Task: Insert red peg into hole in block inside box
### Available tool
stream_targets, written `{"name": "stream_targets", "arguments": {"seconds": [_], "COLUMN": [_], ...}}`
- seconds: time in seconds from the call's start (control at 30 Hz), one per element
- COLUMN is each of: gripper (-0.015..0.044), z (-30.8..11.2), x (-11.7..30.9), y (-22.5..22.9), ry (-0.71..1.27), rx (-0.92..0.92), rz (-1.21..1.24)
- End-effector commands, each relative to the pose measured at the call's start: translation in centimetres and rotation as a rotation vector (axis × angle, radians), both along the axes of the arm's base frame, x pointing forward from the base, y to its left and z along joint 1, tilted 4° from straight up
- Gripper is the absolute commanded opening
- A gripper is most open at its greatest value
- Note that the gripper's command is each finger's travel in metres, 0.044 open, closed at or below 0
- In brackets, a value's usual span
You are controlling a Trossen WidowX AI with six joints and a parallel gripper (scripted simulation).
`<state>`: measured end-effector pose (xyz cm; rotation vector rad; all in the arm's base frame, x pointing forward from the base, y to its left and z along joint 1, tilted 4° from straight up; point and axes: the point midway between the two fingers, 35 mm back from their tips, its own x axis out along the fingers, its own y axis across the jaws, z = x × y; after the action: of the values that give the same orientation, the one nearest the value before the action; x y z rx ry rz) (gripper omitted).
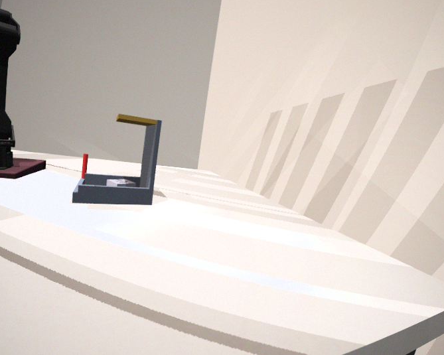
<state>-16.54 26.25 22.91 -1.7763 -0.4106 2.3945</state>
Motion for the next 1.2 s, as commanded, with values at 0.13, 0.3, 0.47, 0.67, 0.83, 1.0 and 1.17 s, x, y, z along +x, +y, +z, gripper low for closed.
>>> {"name": "stream_targets", "arguments": {"seconds": [0.13,0.3,0.47,0.67,0.83,1.0,1.17], "gripper": [0.0440,0.0440,0.0440,0.0440,0.0440,0.0440,0.0440], "z": [-0.4,-0.7,-1.0,-1.3,-1.6,-1.9,-2.2], "x": [2.9,4.9,6.9,9.4,11.5,13.6,15.6], "y": [1.1,1.9,2.4,2.9,3.2,3.3,3.2], "ry": [0.073,0.127,0.185,0.259,0.326,0.398,0.473], "rx": [-0.037,-0.055,-0.079,-0.105,-0.125,-0.142,-0.158], "rz": [-0.258,-0.428,-0.615,-0.838,-1.021,-1.202,-1.381]}}
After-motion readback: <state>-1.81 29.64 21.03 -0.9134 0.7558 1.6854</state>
